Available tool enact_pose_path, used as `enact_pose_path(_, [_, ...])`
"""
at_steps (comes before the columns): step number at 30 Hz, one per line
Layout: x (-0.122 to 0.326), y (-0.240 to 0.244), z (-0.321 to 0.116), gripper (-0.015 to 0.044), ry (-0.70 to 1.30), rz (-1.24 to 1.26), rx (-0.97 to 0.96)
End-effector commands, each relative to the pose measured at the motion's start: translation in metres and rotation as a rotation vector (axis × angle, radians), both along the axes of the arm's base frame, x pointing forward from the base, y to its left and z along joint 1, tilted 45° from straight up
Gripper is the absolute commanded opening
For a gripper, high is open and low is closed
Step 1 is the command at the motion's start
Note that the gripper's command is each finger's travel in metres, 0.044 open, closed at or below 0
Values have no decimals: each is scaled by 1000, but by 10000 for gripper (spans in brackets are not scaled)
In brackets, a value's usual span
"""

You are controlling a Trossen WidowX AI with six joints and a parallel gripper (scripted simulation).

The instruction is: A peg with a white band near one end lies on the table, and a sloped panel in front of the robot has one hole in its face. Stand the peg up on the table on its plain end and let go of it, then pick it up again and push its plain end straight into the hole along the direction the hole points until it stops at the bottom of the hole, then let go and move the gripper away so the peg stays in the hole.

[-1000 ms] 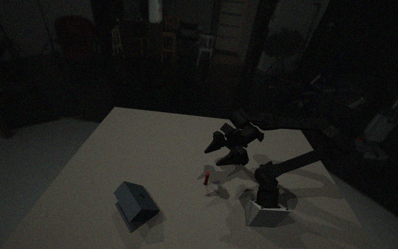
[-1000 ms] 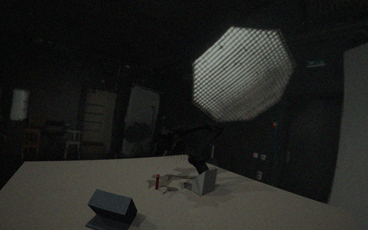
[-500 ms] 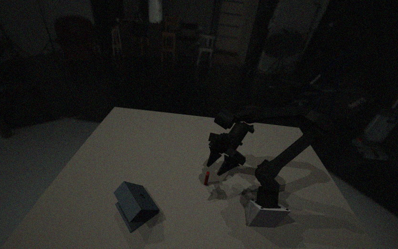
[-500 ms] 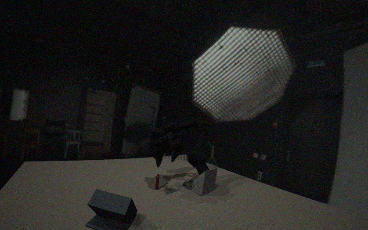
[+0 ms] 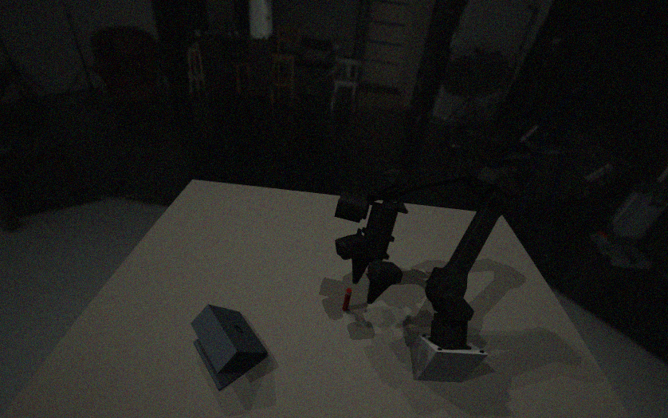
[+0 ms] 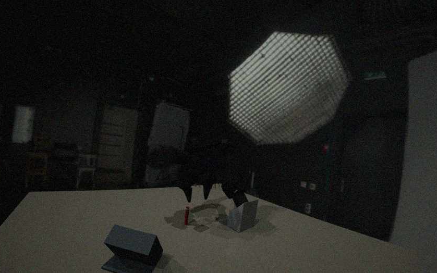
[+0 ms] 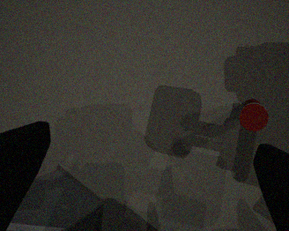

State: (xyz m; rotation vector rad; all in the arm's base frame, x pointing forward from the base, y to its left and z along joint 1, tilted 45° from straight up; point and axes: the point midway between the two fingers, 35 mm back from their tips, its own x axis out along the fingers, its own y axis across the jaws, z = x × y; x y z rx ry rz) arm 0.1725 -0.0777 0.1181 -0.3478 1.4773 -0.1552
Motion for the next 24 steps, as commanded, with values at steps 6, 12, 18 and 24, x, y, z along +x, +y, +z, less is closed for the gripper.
enact_pose_path(6, [8,-8,6,440,157,-30,-220])
enact_pose_path(12, [22,-10,14,440,221,-13,-407])
enact_pose_path(18, [27,-10,16,440,229,-4,-455])
enact_pose_path(24, [27,-10,16,440,221,-19,-456])
